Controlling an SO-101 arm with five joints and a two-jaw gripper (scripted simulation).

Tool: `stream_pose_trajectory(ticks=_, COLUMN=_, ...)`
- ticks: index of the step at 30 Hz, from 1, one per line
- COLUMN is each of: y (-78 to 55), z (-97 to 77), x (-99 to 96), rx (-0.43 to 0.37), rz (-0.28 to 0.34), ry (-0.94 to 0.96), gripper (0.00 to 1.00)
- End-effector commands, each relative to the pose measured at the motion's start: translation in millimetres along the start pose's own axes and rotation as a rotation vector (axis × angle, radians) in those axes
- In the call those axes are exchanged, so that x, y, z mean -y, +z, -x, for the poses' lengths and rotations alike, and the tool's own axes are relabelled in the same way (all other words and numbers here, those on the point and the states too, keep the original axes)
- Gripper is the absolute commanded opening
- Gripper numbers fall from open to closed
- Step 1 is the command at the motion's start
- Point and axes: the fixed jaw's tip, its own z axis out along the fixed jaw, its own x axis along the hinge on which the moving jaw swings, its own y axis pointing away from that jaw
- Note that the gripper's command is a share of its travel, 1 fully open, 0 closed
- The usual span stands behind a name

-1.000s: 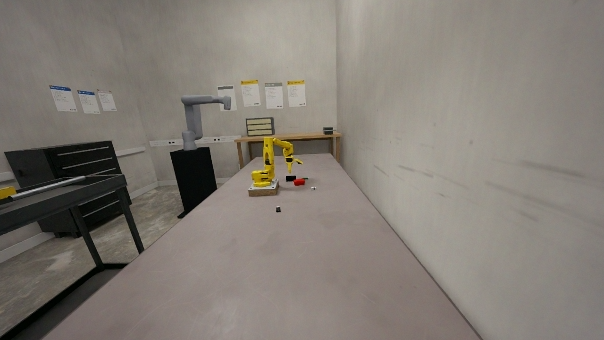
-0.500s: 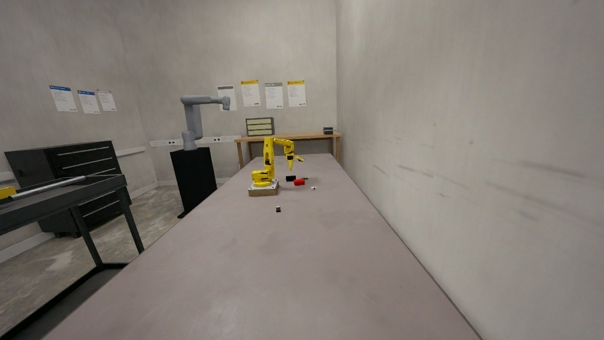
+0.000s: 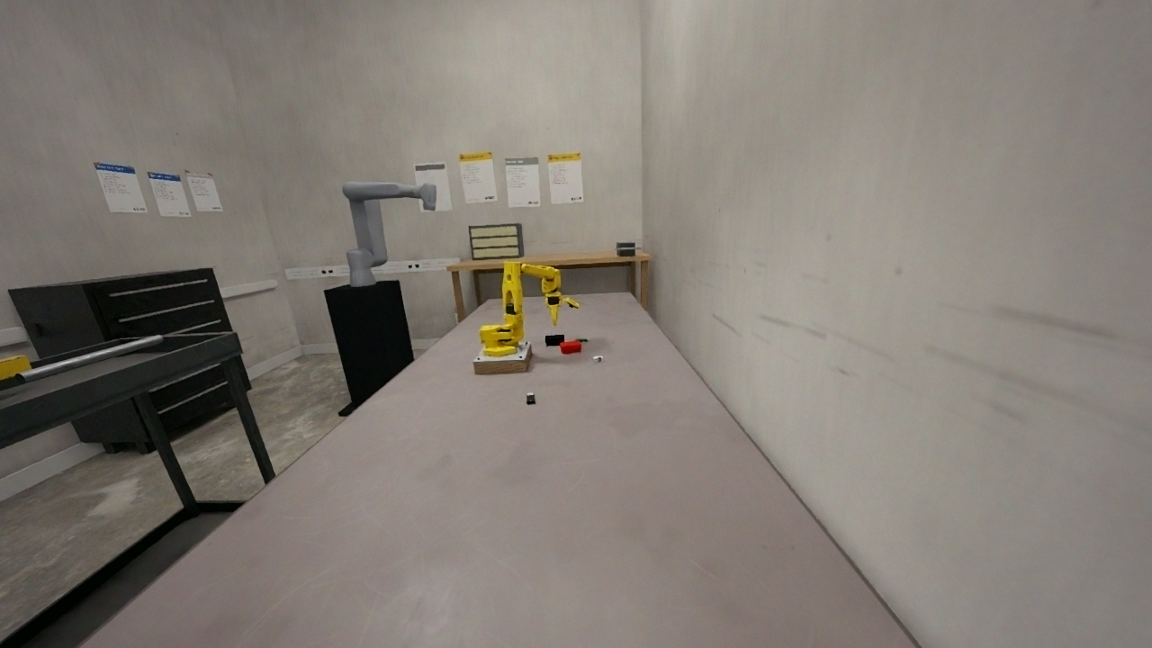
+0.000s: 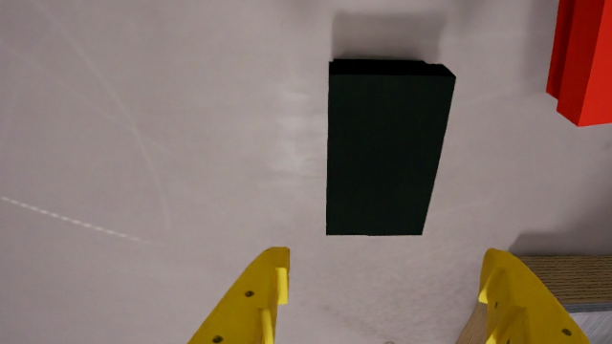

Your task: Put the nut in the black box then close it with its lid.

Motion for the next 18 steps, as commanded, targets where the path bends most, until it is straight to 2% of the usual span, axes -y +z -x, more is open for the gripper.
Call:
stream_pose_trajectory(ticks=1, y=1.8, z=0.5, x=1.3, rx=-0.009, rz=-0.009, ry=0.001, gripper=0.28)
stream_pose_trajectory(ticks=9, y=7.2, z=-1.6, x=3.5, rx=-0.009, rz=-0.009, ry=0.001, gripper=0.28)
stream_pose_trajectory(ticks=18, y=7.5, z=-1.7, x=3.6, rx=-0.009, rz=-0.009, ry=0.001, gripper=0.28)
